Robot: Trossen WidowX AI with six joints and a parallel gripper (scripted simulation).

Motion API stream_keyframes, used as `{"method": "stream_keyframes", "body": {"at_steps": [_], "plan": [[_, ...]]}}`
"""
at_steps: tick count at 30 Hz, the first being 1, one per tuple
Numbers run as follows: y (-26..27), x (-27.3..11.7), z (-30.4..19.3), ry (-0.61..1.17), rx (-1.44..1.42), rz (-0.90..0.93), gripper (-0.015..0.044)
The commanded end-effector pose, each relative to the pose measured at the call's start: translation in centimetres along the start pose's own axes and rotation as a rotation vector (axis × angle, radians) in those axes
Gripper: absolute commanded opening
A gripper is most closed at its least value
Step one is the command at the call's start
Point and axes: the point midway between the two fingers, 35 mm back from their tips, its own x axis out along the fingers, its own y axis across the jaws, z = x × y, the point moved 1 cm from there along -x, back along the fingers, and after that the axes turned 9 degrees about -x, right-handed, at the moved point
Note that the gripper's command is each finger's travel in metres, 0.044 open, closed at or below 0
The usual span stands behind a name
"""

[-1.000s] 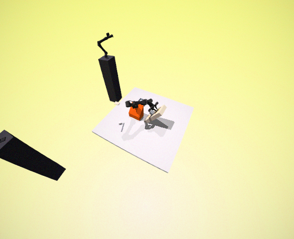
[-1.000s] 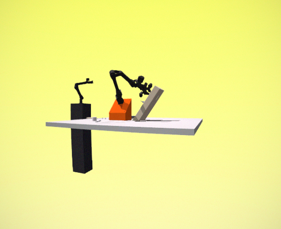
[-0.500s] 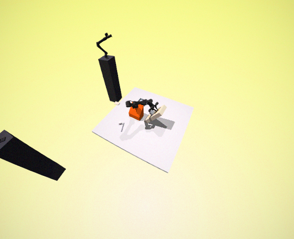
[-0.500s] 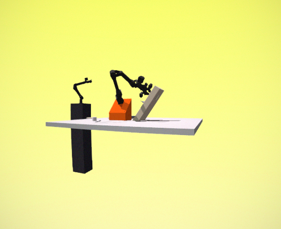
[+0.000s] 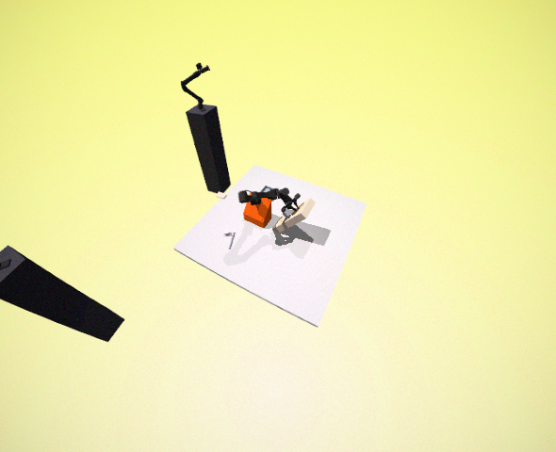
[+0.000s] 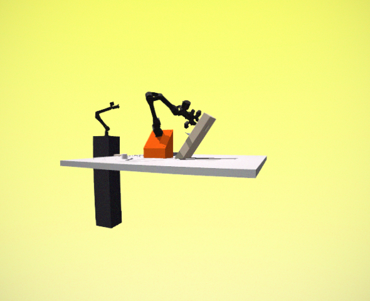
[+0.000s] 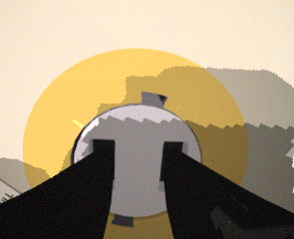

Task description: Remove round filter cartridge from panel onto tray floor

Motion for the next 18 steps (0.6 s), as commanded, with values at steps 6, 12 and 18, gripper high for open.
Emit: {"method": "stream_keyframes", "body": {"at_steps": [6,12,18], "plan": [[0.12,0.52,-0.01,0.004,-0.003,0.005,0.0093],[0.12,0.64,-0.01,0.004,-0.003,0.005,0.0093],[0.02,0.28,-0.03,-0.001,-0.002,0.000,0.0053]]}}
